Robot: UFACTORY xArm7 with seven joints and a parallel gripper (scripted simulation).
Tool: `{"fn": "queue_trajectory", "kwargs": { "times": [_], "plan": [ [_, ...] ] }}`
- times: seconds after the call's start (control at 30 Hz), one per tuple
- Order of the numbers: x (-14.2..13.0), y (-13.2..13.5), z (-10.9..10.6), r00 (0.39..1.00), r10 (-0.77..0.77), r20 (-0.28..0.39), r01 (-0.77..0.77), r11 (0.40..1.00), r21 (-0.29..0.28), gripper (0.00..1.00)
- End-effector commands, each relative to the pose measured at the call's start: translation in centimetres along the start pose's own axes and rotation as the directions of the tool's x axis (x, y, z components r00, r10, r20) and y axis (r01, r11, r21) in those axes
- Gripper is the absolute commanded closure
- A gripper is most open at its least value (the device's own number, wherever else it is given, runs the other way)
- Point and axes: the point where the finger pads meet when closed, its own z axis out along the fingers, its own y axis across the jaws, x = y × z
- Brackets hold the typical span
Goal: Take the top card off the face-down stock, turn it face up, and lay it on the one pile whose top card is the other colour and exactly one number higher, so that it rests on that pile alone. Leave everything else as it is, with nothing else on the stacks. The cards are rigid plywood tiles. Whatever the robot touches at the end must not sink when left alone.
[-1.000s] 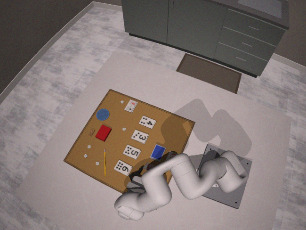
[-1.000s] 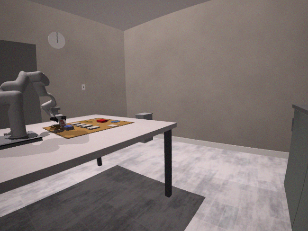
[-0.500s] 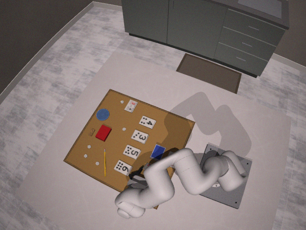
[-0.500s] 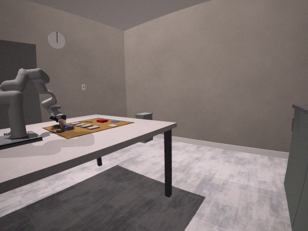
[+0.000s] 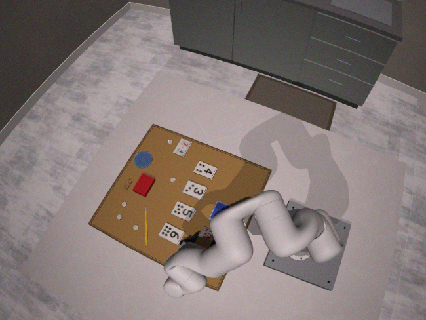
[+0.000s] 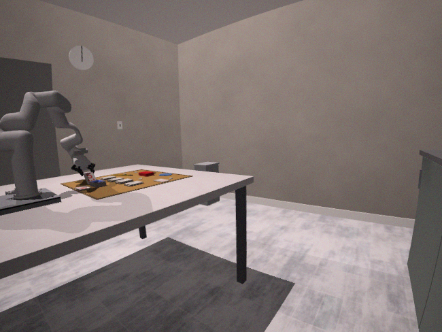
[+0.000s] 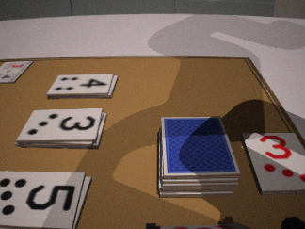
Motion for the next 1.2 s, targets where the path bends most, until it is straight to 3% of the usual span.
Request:
{"fn": "queue_trajectory", "kwargs": {
  "times": [0.0, 0.47, 0.53, 1.0, 1.17],
  "plan": [
    [-0.04, -0.08, -0.1, 0.999, 0.0, 0.047, 0.0, 1.0, 0.003, 0.26],
    [-0.34, -0.08, -0.11, 0.931, -0.001, 0.365, -0.001, 1.0, 0.005, 0.26],
    [-0.34, -0.08, -0.11, 0.931, -0.001, 0.365, -0.001, 1.0, 0.005, 0.26],
    [-0.78, -0.08, 0.19, 0.735, -0.003, 0.678, -0.001, 1.0, 0.007, 0.26],
    [-0.88, -0.08, 0.27, 0.686, -0.004, 0.728, -0.001, 1.0, 0.007, 0.26]
  ]
}}
